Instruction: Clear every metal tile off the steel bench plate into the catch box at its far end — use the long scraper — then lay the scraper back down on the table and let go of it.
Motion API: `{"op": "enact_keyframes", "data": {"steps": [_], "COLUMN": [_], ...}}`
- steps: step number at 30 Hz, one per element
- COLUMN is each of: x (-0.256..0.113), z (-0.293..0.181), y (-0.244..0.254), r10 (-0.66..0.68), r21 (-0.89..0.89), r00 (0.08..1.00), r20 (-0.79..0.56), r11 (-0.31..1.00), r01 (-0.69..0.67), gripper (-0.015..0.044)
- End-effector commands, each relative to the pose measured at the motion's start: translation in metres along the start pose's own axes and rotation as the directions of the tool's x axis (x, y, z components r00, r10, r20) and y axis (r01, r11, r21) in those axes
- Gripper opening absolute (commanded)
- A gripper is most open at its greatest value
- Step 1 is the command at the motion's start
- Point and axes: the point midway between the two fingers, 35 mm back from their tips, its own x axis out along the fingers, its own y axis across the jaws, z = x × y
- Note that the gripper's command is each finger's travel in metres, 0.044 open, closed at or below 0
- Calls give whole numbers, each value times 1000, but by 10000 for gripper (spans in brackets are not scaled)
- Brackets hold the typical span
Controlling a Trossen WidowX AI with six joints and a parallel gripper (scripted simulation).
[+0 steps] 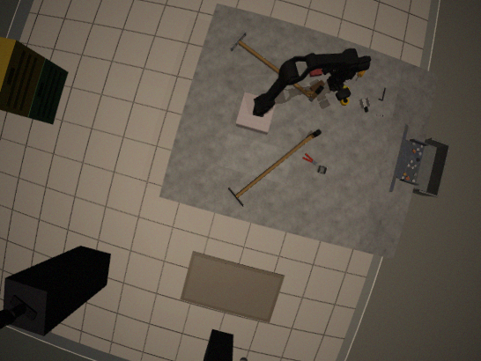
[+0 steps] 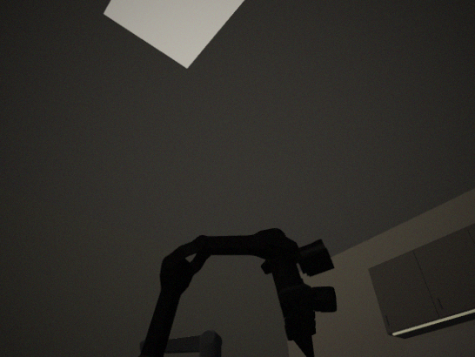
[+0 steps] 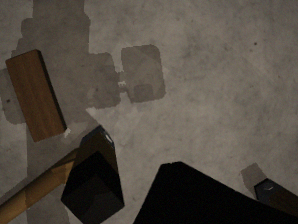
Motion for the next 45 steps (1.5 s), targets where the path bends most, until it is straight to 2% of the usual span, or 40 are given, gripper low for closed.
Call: {"op": "enact_keyframes", "data": {"steps": [1, 22, 45], "x": [3, 7, 9], "z": [-6, -34, -73], "y": [-8, -60, -109], "r10": [5, 6, 19], "r21": [-61, -410, -726], "r00": [1000, 998, 995], "r20": [-17, -61, -102], "r11": [998, 911, 682], "r01": [-6, -31, -88], "gripper": [0, 0, 0]}}
